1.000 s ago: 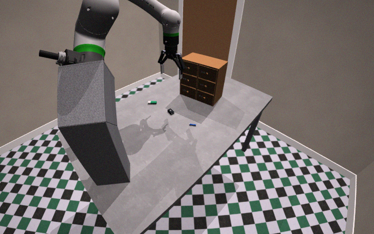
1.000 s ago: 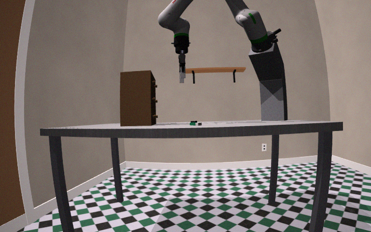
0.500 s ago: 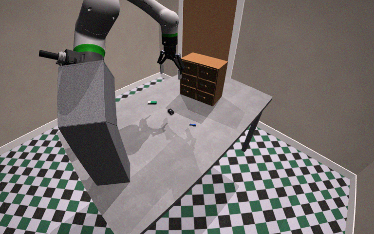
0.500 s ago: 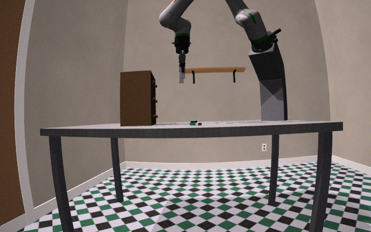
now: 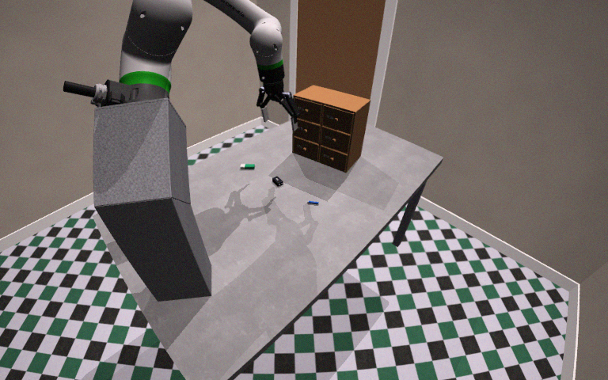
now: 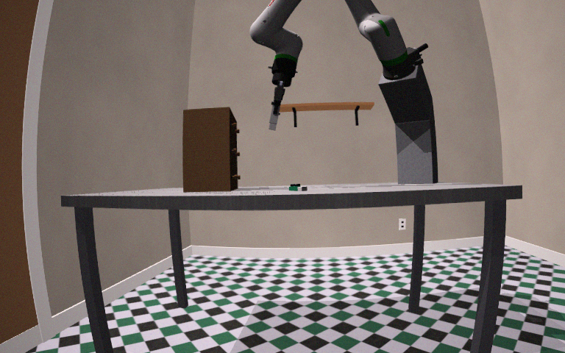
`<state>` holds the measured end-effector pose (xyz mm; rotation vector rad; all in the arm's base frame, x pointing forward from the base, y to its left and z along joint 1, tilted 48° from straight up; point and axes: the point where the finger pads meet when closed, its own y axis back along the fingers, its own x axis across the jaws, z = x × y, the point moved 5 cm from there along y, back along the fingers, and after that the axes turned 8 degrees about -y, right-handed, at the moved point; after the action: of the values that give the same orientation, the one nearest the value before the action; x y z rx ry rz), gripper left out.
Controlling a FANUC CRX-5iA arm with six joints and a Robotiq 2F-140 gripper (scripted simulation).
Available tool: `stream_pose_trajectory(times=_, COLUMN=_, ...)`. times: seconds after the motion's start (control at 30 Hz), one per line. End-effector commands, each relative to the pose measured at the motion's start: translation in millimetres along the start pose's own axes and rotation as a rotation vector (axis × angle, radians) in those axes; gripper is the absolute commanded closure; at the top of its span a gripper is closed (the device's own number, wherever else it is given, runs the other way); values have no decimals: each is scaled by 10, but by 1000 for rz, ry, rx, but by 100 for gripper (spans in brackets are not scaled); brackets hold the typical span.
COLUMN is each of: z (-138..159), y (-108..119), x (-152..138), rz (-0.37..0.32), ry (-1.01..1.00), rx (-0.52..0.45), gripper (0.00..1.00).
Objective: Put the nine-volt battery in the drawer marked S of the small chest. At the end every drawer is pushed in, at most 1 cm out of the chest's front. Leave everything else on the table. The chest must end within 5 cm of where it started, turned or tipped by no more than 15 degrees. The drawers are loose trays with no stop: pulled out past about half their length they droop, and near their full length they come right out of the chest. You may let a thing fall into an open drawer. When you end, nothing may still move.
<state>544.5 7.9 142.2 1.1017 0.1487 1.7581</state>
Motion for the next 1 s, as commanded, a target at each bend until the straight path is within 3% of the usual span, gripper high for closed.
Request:
stream_pose_trajectory(times=0.0, z=3, y=-72, x=3, rz=20, ry=4, rx=-72, gripper=0)
stream_pose_trajectory(times=0.53, z=51, y=-406, x=13, rz=63, ry=2, rx=-375, gripper=0)
stream_pose_trajectory(times=0.6, z=51, y=-406, x=13, rz=63, ry=2, rx=-375, gripper=0)
stream_pose_trajectory(times=0.97, z=111, y=-750, x=26, rz=103, ry=0, rx=-654, gripper=0)
